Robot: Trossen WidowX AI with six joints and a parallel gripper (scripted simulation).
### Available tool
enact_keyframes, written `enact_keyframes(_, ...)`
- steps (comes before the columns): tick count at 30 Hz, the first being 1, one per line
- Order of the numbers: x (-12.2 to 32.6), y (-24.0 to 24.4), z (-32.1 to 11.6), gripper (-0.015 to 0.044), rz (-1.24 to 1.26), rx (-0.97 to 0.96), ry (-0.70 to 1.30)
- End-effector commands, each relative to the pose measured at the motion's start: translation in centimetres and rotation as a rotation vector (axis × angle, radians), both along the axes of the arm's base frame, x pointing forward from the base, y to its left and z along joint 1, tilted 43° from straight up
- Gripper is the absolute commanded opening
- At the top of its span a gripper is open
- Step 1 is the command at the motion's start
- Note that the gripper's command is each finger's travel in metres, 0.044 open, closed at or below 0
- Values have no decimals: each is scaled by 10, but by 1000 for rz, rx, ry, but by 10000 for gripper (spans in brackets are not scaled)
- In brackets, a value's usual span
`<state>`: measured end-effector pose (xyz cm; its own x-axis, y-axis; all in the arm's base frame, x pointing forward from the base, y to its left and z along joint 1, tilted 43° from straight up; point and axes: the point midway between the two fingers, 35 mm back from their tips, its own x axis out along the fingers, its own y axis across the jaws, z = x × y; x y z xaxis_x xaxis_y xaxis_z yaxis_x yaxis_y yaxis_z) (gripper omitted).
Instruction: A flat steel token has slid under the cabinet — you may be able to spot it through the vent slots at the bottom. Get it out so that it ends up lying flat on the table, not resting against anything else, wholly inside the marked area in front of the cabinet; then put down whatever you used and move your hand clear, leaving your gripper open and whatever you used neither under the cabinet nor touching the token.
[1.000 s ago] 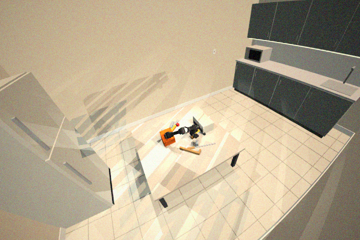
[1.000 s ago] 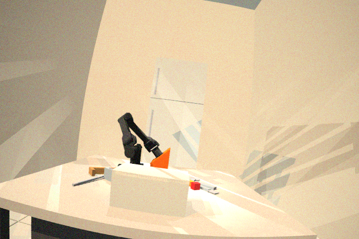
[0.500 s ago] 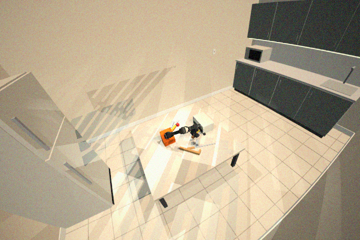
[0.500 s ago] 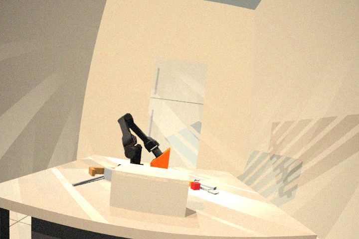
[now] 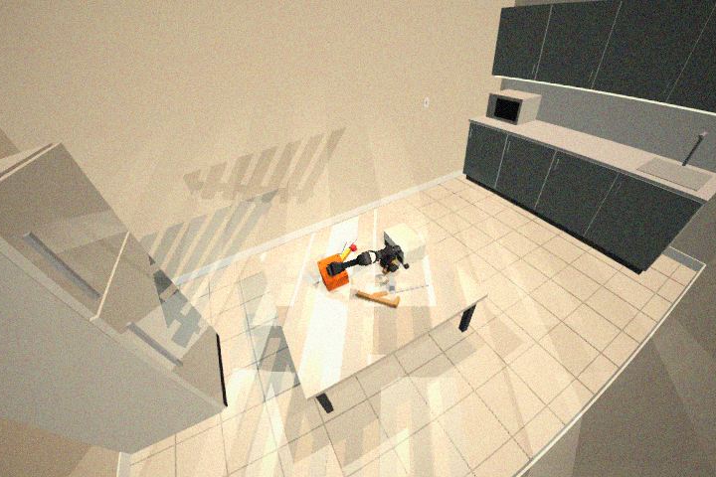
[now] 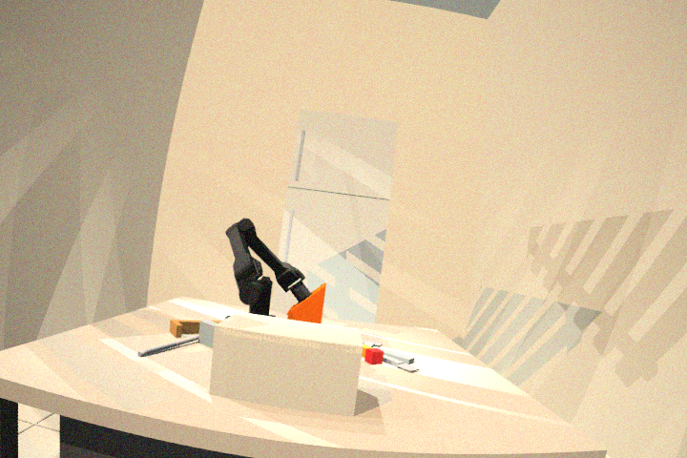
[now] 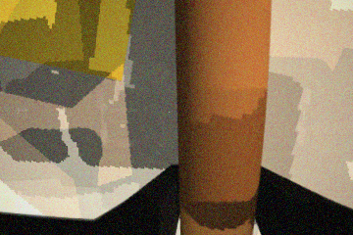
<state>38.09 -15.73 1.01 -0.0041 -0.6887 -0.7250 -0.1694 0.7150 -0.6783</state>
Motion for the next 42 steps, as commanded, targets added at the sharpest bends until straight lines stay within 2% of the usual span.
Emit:
enact_keyframes(1, 5, 1, 0, 0, -2, -1, -4)
enact_keyframes(18, 20, 3, -3, 0, -2, -1, -5)
enact_keyframes(42, 17, 22, -23, 0, -2, 0, -5)
